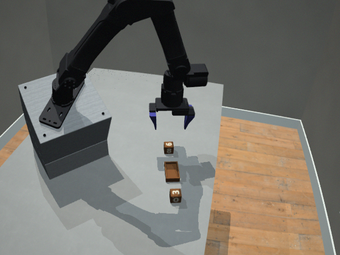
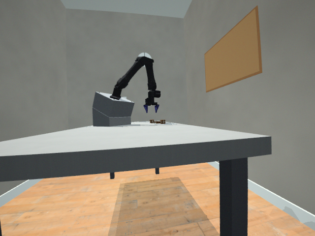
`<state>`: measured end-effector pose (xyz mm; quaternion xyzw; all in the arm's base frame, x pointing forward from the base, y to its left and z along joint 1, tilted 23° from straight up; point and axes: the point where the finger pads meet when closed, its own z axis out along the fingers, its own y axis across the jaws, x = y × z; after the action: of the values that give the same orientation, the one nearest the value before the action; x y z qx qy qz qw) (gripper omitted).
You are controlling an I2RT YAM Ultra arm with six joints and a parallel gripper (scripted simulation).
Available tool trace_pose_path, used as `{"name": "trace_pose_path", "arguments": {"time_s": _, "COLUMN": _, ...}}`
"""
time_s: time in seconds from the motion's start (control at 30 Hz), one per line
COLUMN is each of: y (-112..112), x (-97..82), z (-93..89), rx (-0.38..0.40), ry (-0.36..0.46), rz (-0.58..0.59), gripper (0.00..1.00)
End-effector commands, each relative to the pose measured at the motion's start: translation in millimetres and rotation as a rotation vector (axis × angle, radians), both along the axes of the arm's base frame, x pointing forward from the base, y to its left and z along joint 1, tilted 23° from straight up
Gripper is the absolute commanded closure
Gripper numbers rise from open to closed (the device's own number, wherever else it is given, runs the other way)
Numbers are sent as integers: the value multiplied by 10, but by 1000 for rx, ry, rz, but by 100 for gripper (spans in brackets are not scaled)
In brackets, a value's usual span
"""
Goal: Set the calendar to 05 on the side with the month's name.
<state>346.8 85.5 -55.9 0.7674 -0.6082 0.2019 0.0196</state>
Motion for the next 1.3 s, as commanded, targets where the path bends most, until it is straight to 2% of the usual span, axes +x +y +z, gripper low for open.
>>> {"name": "trace_pose_path", "arguments": {"time_s": 0.0, "y": 43, "x": 16, "z": 36, "rx": 5, "ry": -9, "rz": 7, "gripper": 0}}
{"name": "trace_pose_path", "arguments": {"time_s": 0.27, "y": 40, "x": 17, "z": 37, "rx": 7, "ry": -10, "rz": 2, "gripper": 0}}
{"name": "trace_pose_path", "arguments": {"time_s": 0.4, "y": 9, "x": 35, "z": 47, "rx": 24, "ry": -25, "rz": -50, "gripper": 0}}
{"name": "trace_pose_path", "arguments": {"time_s": 0.7, "y": -212, "x": 149, "z": 118, "rx": 138, "ry": -121, "rz": -402, "gripper": 0}}
{"name": "trace_pose_path", "arguments": {"time_s": 0.8, "y": -225, "x": 155, "z": 123, "rx": 144, "ry": -126, "rz": -423, "gripper": 0}}
{"name": "trace_pose_path", "arguments": {"time_s": 0.87, "y": -308, "x": 191, "z": 149, "rx": 184, "ry": -161, "rz": -550, "gripper": 0}}
{"name": "trace_pose_path", "arguments": {"time_s": 1.0, "y": -381, "x": 222, "z": 172, "rx": 219, "ry": -191, "rz": -659, "gripper": 0}}
{"name": "trace_pose_path", "arguments": {"time_s": 1.03, "y": -424, "x": 239, "z": 186, "rx": 239, "ry": -209, "rz": -724, "gripper": 0}}
{"name": "trace_pose_path", "arguments": {"time_s": 1.17, "y": -503, "x": 268, "z": 210, "rx": 275, "ry": -242, "rz": -840, "gripper": 0}}
{"name": "trace_pose_path", "arguments": {"time_s": 1.23, "y": -569, "x": 290, "z": 231, "rx": 304, "ry": -269, "rz": -935, "gripper": 0}}
{"name": "trace_pose_path", "arguments": {"time_s": 1.27, "y": -570, "x": 290, "z": 231, "rx": 304, "ry": -269, "rz": -936, "gripper": 0}}
